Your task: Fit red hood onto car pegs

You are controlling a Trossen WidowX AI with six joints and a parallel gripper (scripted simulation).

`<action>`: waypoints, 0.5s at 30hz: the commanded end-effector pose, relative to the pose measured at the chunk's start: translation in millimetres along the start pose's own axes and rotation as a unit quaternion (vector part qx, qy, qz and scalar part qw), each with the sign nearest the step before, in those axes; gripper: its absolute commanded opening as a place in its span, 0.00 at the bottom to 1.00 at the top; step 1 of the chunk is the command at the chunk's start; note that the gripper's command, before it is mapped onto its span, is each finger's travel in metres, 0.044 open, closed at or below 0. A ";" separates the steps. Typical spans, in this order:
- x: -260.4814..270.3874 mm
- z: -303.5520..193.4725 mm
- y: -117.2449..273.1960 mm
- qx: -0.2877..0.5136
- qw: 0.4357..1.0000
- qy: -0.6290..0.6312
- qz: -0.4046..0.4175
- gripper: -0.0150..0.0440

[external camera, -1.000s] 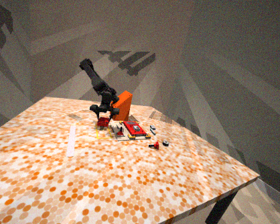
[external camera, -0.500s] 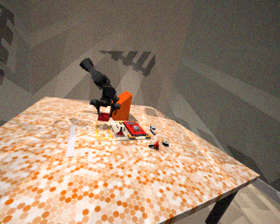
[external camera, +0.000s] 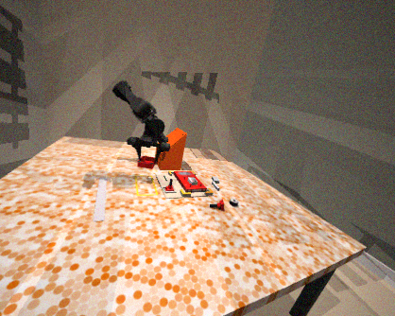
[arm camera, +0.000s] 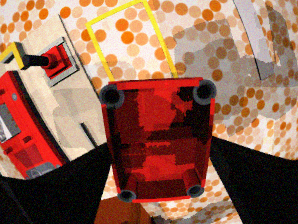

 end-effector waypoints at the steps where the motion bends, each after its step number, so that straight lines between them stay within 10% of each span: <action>1: 0.4 0.4 -0.1 0.000 1.000 -0.029 0.000 0.25; 15: 1.0 2.3 0.2 0.000 0.987 -0.160 0.001 0.25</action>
Point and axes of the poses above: the point midway between the two fingers, 35 mm back from their tips, its own y axis back along the fingers, its own x axis across the jaws, z = x × y, the point moved 4 cm from there along y, back along the fingers, and after that the axes turned 15 degrees about -y, right-handed, at the moved point
